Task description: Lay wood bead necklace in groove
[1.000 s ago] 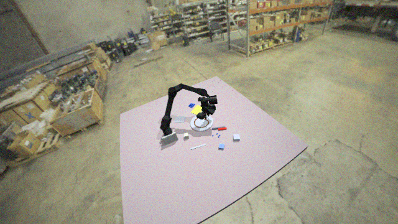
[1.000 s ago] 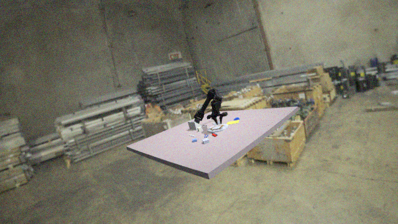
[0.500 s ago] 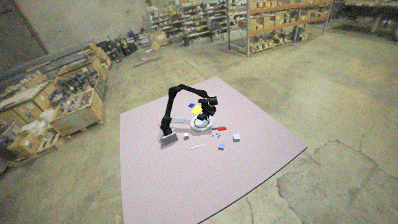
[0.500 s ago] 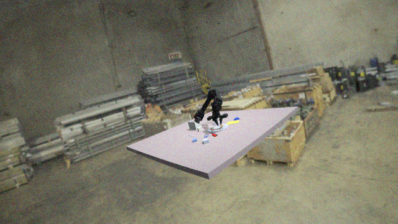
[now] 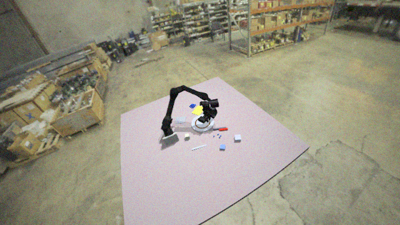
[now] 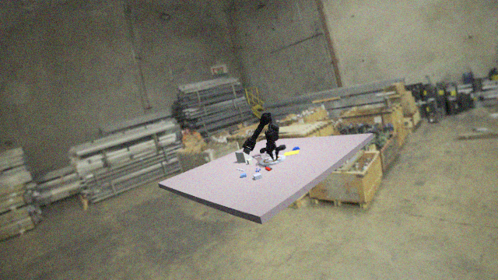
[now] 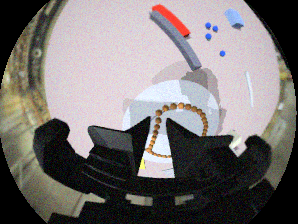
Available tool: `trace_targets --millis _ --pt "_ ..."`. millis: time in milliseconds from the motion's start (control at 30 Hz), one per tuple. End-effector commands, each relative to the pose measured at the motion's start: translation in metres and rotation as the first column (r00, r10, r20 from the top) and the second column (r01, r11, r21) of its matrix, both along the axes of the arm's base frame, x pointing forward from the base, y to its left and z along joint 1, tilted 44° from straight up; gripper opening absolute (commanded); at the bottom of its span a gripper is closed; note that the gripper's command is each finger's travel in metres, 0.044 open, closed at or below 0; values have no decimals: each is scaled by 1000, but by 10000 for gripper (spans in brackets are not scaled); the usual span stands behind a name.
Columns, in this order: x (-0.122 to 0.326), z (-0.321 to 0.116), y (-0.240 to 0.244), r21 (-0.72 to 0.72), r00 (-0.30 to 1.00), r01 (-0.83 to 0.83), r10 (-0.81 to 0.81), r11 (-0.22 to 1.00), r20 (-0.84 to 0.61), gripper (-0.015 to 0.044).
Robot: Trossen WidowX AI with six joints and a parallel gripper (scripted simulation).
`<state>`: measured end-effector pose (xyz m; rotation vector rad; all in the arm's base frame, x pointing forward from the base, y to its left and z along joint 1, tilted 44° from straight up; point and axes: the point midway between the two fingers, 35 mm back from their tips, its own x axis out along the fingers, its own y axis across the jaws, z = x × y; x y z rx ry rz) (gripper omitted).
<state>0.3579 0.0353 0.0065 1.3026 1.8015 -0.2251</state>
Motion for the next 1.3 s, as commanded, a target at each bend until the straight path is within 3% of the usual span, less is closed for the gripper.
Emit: trace_targets --millis 0,67,1267 --pt "0 0 -1 0 1000 1 -1 1000 1 41" --pt "0 0 -1 0 1000 1 -1 1000 1 0" --pt "0 0 -1 0 1000 1 -1 1000 1 0"
